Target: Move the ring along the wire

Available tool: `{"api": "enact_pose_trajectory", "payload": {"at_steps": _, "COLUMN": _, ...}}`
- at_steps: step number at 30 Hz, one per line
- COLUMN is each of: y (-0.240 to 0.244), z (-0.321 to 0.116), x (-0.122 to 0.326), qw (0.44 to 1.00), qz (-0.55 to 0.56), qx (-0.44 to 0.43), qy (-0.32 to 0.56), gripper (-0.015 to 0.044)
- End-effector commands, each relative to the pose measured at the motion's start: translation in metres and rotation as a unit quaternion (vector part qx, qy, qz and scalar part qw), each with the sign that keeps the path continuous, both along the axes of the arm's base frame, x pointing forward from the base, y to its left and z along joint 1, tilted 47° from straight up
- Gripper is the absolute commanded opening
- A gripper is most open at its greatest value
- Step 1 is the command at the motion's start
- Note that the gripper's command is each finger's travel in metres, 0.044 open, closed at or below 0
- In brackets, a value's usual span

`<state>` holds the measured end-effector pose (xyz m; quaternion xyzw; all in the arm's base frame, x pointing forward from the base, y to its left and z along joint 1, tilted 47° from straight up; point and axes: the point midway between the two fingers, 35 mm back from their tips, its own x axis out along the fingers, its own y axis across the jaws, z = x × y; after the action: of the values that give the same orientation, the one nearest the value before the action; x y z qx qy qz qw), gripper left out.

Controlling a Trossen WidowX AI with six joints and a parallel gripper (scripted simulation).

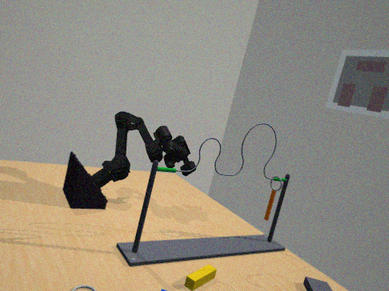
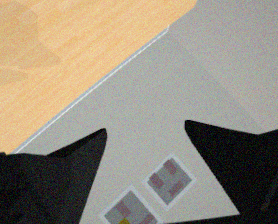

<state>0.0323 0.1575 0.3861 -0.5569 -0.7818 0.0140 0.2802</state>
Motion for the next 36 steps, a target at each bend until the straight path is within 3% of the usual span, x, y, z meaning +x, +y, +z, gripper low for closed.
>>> {"api": "enact_pose_trajectory", "payload": {"at_steps": 1, "y": 0.000, "z": 0.001, "x": 0.001, "qw": 1.000, "qz": 0.001, "qx": 0.001, "qy": 0.003, "gripper": 0.0374}}
{"api": "enact_pose_trajectory", "payload": {"at_steps": 4, "y": 0.001, "z": 0.016, "x": 0.010, "qw": 0.998, "qz": 0.017, "qx": 0.018, "qy": 0.055, "gripper": 0.0295}}
{"api": "enact_pose_trajectory", "payload": {"at_steps": 9, "y": 0.008, "z": 0.066, "x": 0.052, "qw": 0.964, "qz": 0.076, "qx": 0.080, "qy": 0.242, "gripper": 0.0164}}
{"api": "enact_pose_trajectory", "payload": {"at_steps": 14, "y": 0.020, "z": 0.103, "x": 0.103, "qw": 0.882, "qz": 0.138, "qx": 0.142, "qy": 0.428, "gripper": 0.0160}}
{"api": "enact_pose_trajectory", "payload": {"at_steps": 25, "y": 0.063, "z": 0.129, "x": 0.214, "qw": 0.587, "qz": 0.241, "qx": 0.287, "qy": 0.718, "gripper": 0.0160}}
{"api": "enact_pose_trajectory", "payload": {"at_steps": 30, "y": 0.090, "z": 0.114, "x": 0.252, "qw": 0.431, "qz": 0.264, "qx": 0.363, "qy": 0.783, "gripper": 0.0160}}
{"api": "enact_pose_trajectory", "payload": {"at_steps": 36, "y": 0.122, "z": 0.084, "x": 0.281, "qw": 0.262, "qz": 0.275, "qx": 0.462, "qy": 0.802, "gripper": 0.0160}}
